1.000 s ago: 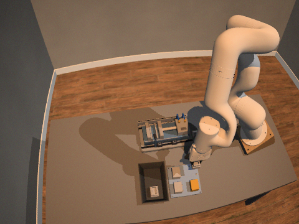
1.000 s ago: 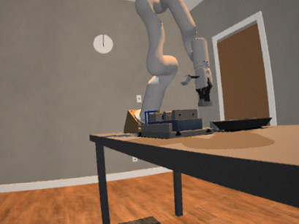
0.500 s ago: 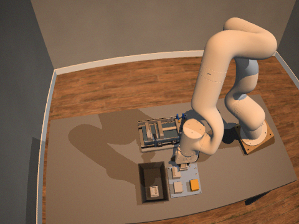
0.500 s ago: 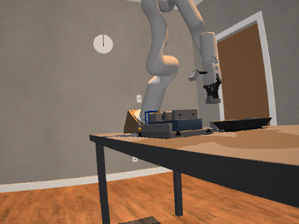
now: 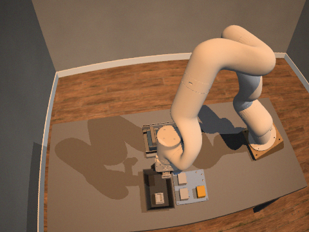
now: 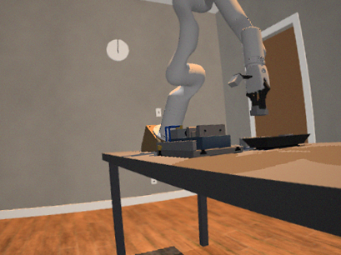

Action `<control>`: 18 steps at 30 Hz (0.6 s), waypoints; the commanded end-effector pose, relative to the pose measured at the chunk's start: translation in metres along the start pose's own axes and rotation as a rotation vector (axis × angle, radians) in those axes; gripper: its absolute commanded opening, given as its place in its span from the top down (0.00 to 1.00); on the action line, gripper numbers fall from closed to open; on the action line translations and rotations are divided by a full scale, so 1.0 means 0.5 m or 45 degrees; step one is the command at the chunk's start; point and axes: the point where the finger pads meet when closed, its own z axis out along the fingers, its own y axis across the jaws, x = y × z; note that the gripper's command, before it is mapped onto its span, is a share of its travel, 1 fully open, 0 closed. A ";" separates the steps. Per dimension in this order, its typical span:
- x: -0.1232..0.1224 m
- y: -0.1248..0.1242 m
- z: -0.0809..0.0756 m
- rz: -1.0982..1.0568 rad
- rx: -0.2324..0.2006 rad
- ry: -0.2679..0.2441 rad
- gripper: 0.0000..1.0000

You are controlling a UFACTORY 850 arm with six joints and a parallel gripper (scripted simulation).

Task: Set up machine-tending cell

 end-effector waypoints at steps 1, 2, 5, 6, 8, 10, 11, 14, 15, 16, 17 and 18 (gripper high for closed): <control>0.007 -0.060 0.006 -0.005 -0.014 -0.029 1.00; 0.008 -0.067 0.007 -0.005 -0.013 -0.030 1.00; 0.010 -0.078 0.008 -0.006 -0.012 -0.032 1.00; 0.010 -0.079 0.008 -0.006 -0.012 -0.032 1.00; 0.010 -0.079 0.008 -0.006 -0.011 -0.032 1.00; 0.010 -0.079 0.008 -0.006 -0.011 -0.032 1.00; 0.010 -0.079 0.008 -0.006 -0.011 -0.032 1.00; 0.010 -0.079 0.008 -0.006 -0.011 -0.032 1.00; 0.010 -0.079 0.008 -0.006 -0.011 -0.032 1.00; 0.010 -0.079 0.008 -0.006 -0.011 -0.032 1.00; 0.010 -0.079 0.008 -0.006 -0.011 -0.032 1.00; 0.010 -0.079 0.008 -0.006 -0.011 -0.032 1.00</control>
